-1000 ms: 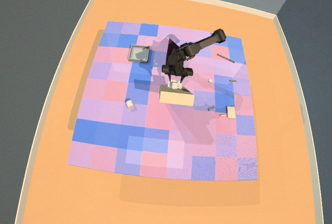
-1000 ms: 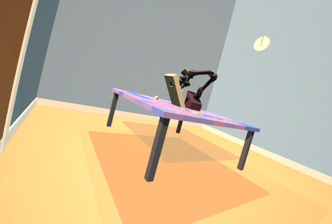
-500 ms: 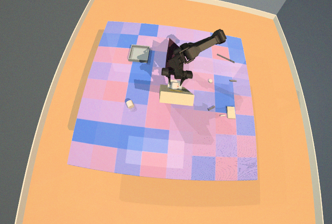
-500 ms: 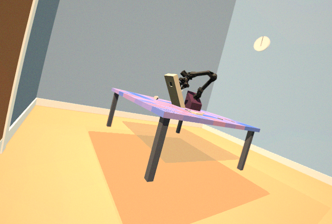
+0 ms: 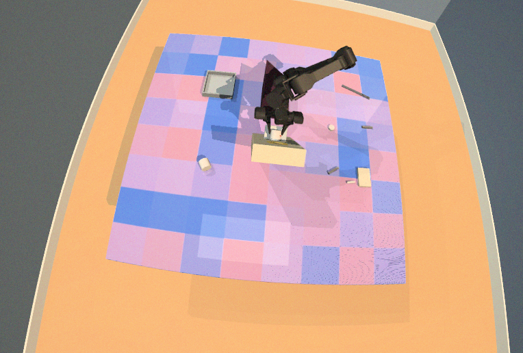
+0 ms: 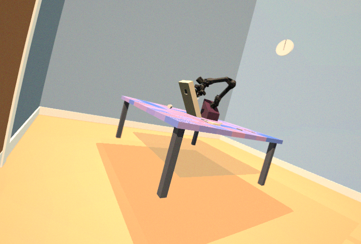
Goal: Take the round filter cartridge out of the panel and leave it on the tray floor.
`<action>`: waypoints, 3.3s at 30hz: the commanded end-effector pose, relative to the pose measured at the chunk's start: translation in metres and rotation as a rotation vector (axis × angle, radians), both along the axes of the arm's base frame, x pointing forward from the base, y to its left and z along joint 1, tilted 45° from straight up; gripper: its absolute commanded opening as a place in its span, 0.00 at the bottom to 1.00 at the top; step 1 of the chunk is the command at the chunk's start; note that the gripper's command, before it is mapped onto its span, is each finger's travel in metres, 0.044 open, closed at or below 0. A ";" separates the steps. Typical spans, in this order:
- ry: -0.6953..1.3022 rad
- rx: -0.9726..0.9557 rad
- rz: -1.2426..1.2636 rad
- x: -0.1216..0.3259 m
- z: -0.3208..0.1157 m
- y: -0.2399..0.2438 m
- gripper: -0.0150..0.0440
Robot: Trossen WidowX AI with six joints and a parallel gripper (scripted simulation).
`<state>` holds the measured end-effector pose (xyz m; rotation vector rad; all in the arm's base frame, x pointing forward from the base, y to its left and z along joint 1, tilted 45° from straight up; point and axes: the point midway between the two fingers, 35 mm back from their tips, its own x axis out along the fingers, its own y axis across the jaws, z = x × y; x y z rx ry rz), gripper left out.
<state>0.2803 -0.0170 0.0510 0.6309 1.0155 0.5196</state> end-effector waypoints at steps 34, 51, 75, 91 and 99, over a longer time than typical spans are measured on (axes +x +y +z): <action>0.004 -0.002 0.000 -0.019 0.071 -0.077 0.25; 0.001 -0.007 0.000 -0.008 0.007 -0.127 0.25; 0.625 -0.079 -0.599 -0.099 -0.093 -0.221 0.25; 0.812 -0.108 -0.843 -0.145 -0.127 -0.246 0.25; 0.949 -0.136 -0.999 -0.208 -0.172 -0.243 0.25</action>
